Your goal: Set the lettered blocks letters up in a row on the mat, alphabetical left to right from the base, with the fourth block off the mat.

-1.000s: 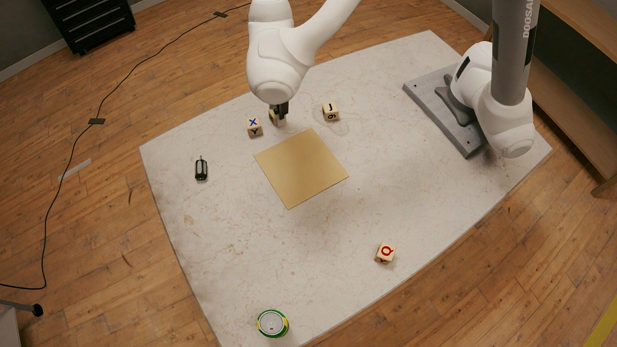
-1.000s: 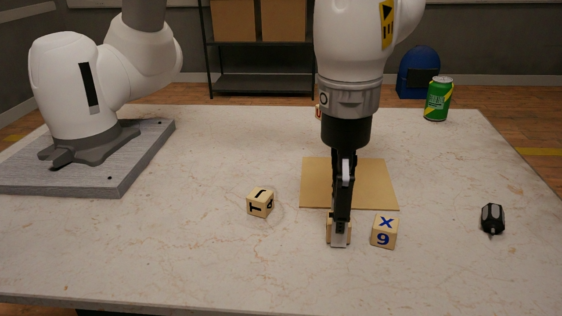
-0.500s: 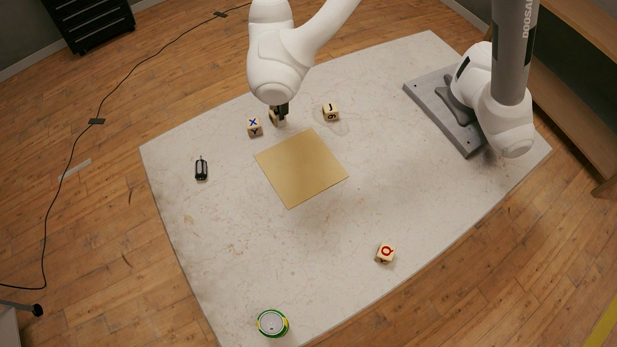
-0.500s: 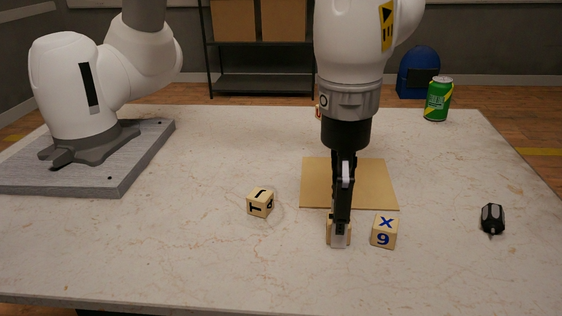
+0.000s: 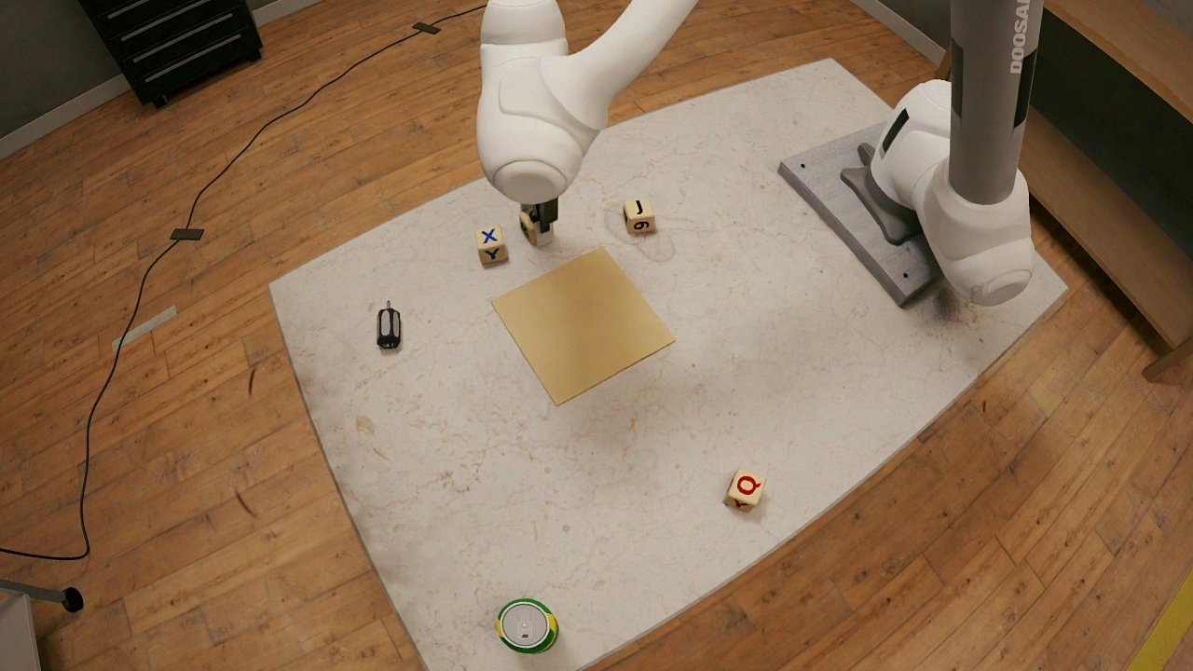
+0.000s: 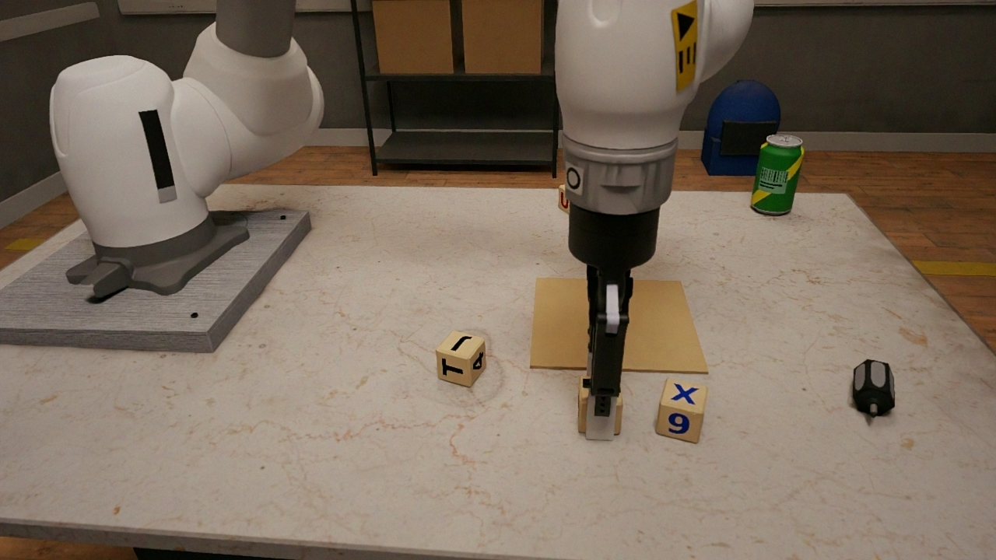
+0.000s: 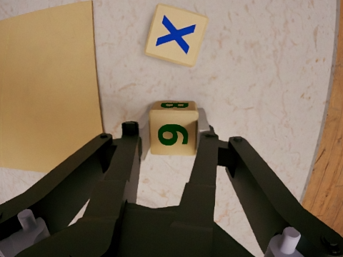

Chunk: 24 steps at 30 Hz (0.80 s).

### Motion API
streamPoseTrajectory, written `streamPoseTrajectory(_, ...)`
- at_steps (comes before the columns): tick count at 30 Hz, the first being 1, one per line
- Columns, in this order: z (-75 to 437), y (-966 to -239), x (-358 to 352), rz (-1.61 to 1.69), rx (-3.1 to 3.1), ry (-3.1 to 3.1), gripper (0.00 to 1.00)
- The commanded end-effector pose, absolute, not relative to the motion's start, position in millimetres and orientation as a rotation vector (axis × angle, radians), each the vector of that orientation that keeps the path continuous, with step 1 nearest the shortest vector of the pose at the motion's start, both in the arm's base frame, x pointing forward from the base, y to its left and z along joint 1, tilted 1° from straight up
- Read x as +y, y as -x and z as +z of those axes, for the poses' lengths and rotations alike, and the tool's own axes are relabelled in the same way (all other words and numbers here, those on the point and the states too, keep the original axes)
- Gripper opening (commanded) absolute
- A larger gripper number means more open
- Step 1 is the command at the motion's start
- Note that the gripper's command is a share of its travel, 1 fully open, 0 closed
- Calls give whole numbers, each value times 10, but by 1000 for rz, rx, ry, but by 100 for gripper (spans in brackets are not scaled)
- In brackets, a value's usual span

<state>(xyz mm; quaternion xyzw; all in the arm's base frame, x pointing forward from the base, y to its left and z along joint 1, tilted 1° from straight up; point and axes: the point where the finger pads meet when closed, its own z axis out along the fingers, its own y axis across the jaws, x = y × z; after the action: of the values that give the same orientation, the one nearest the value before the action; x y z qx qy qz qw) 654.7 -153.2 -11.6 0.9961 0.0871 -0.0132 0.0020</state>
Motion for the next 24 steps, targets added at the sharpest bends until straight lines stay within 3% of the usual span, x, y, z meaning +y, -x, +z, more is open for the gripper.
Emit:
streamPoseTrajectory(1, -108, -6552, -1532, -39, 273, -3125, 31)
streamPoseTrajectory(20, -108, -6552, -1532, -39, 273, -3125, 31)
streamPoseTrajectory(24, -108, -6552, -1532, -39, 273, -3125, 36)
